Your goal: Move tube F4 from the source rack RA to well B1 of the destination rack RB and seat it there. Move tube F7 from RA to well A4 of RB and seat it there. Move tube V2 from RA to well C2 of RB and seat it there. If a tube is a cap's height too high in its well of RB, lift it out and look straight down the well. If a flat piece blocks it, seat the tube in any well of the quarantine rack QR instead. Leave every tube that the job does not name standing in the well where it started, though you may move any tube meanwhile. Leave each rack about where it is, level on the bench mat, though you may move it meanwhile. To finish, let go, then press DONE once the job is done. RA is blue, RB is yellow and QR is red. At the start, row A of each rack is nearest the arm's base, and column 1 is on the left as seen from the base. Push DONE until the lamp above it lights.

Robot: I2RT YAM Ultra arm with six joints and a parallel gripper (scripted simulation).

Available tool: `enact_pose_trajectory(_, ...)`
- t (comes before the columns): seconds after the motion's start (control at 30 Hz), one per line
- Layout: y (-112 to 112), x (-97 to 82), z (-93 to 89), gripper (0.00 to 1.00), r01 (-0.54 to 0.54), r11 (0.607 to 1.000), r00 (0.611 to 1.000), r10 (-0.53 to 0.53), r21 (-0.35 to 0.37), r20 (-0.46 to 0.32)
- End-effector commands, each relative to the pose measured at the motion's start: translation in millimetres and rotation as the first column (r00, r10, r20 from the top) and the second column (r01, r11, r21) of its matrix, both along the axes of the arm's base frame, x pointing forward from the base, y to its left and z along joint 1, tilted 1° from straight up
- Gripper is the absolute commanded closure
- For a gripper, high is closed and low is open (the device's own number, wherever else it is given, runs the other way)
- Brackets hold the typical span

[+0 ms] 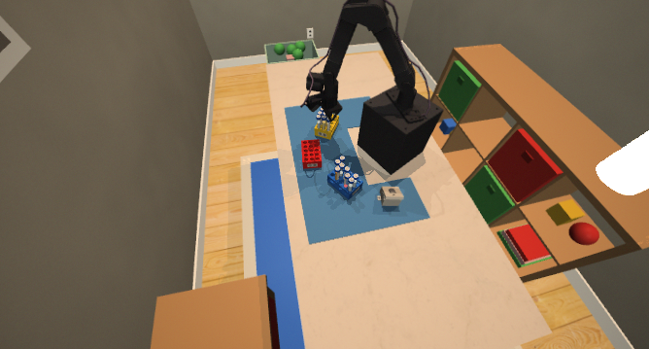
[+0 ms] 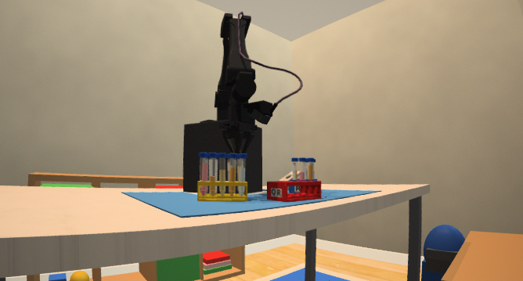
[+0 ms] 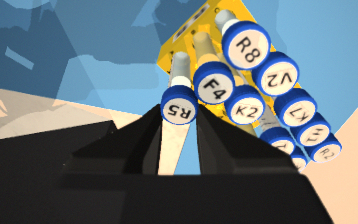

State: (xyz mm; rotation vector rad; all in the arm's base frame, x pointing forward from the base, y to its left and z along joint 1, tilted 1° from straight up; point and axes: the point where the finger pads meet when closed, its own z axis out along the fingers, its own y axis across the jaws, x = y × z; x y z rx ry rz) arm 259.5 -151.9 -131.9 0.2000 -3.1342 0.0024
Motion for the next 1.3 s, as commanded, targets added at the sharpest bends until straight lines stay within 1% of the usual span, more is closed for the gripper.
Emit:
enact_pose_trajectory(0.0,-7.5,3.8,-0.3,0.76,0.007,1.000,1.000,-0.006,-0.023,0.016)
enact_pose_trajectory(0.07,-7.5,3.8,-0.3,0.76,0.007,1.000,1.000,-0.006,-0.023,0.016)
enact_pose_trajectory(0.1,-7.5,3.8,-0.3,0.70,0.007,1.000,1.000,-0.006,-0.023,0.016)
enact_pose_trajectory(0.67,-7.5,3.8,-0.3,0.70,0.007,1.000,1.000,-0.006,-0.023,0.016)
enact_pose_trajectory(0.7,-14.7,6.8,4.0,0.70,0.013,0.999,0.999,-0.012,-0.041,0.030)
enact_pose_trajectory(0.73,-12.2,3.7,10.6,0.70,0.013,0.999,1.000,-0.013,-0.032,0.020)
enact_pose_trajectory(0.8,-9.6,1.7,15.0,0.70,0.017,1.000,1.000,-0.017,-0.026,0.017)
enact_pose_trajectory(0.87,-9.6,1.7,15.0,0.70,0.017,1.000,1.000,-0.017,-0.026,0.017)
enact_pose_trajectory(0.9,-1.5,-2.8,15.3,0.70,0.008,1.000,1.000,-0.008,-0.017,0.004)
enact_pose_trajectory(0.93,1.2,-3.4,17.6,0.70,0.005,1.000,1.000,-0.005,-0.015,0.002)
enact_pose_trajectory(1.07,4.9,-4.8,27.9,0.70,0.004,1.000,1.000,-0.004,-0.015,0.002)
enact_pose_trajectory(1.1,0.5,3.9,34.0,0.70,0.004,1.000,1.000,-0.004,-0.026,0.021)
enact_pose_trajectory(1.13,-1.1,7.4,38.2,0.70,0.004,1.000,1.000,-0.003,-0.031,0.029)
enact_pose_trajectory(1.2,-1.5,8.8,44.3,0.70,0.004,0.999,0.999,-0.003,-0.033,0.033)
enact_pose_trajectory(1.27,-0.3,4.2,48.3,0.70,0.008,1.000,1.000,-0.007,-0.029,0.026)
